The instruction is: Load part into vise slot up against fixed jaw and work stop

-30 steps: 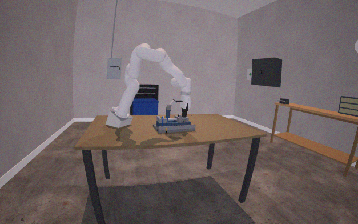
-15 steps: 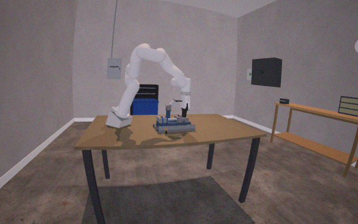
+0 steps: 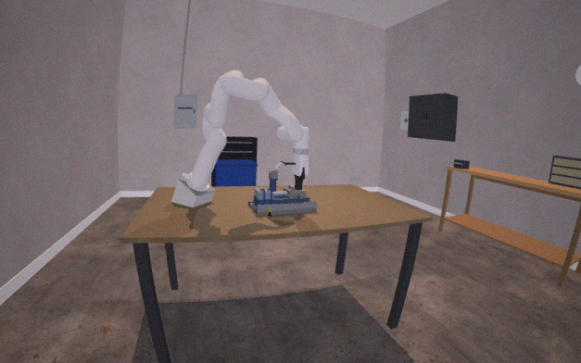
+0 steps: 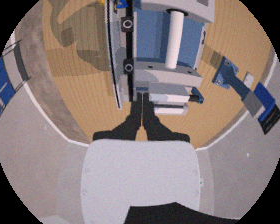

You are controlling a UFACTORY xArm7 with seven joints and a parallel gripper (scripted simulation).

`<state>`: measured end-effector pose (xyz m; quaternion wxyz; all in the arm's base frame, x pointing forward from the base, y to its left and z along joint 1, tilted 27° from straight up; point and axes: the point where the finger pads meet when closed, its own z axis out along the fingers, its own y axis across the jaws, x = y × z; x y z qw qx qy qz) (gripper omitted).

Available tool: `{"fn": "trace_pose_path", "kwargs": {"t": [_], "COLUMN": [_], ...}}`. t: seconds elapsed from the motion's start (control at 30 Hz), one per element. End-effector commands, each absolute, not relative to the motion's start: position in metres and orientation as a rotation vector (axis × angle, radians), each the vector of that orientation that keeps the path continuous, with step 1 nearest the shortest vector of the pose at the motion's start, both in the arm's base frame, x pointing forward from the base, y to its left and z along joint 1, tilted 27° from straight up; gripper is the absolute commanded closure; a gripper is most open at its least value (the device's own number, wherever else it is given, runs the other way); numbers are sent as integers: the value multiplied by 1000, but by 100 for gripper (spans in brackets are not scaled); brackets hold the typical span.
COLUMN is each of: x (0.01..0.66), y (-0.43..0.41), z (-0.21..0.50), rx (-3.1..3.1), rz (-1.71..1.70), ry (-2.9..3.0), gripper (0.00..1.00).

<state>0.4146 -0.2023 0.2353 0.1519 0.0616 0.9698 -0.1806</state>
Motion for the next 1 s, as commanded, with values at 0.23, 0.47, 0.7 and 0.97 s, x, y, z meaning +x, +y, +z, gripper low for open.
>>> {"fn": "trace_pose_path", "kwargs": {"t": [0.23, 0.47, 0.7, 0.97], "x": [416, 416, 416, 416], "y": [-200, -199, -199, -198], "z": [236, 236, 236, 236], "rx": [175, 175, 175, 175], "rz": [-519, -519, -519, -519], "ry": [2780, 2780, 2780, 2780], "gripper": [100, 100, 100, 100]}}
